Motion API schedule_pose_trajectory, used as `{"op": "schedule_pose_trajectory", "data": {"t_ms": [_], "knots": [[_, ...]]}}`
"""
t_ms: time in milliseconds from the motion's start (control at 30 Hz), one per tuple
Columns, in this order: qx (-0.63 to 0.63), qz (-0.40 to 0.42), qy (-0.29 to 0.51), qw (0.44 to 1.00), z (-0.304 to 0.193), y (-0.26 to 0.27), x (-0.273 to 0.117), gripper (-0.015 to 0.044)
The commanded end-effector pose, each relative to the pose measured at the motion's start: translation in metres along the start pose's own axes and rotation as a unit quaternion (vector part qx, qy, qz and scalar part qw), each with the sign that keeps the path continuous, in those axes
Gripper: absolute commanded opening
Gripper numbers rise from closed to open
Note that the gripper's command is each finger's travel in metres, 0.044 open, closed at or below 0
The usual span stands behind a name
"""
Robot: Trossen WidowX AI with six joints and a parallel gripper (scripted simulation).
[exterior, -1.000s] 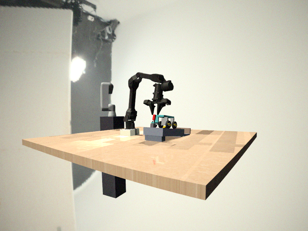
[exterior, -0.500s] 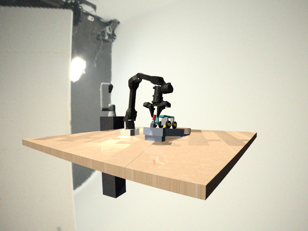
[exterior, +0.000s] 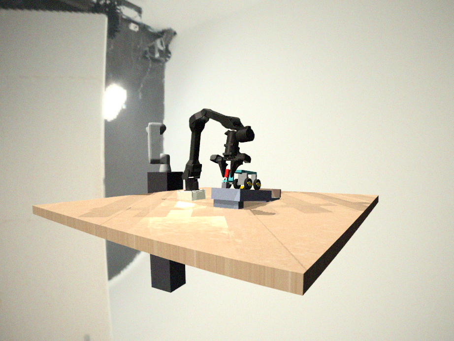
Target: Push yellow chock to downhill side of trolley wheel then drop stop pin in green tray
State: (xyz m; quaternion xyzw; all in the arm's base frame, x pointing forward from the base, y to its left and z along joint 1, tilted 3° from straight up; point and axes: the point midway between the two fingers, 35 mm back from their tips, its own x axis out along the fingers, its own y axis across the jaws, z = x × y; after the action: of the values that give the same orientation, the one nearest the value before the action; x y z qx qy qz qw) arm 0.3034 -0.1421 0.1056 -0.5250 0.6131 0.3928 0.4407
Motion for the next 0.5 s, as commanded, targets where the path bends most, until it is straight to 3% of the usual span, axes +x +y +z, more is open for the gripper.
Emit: {"op": "schedule_pose_trajectory", "data": {"t_ms": [0, 67, 200, 467], "knots": [[-0.003, 0.004, 0.002, 1.000, 0.0002, 0.0022, 0.0046, 0.0190], [-0.003, 0.004, 0.002, 1.000, 0.0002, 0.0022, 0.0046, 0.0190], [0.000, 0.000, 0.000, 1.000, 0.0001, 0.0003, 0.0013, 0.0085], [0.000, 0.000, 0.000, 1.000, 0.0001, 0.0003, 0.0013, 0.0032]]}}
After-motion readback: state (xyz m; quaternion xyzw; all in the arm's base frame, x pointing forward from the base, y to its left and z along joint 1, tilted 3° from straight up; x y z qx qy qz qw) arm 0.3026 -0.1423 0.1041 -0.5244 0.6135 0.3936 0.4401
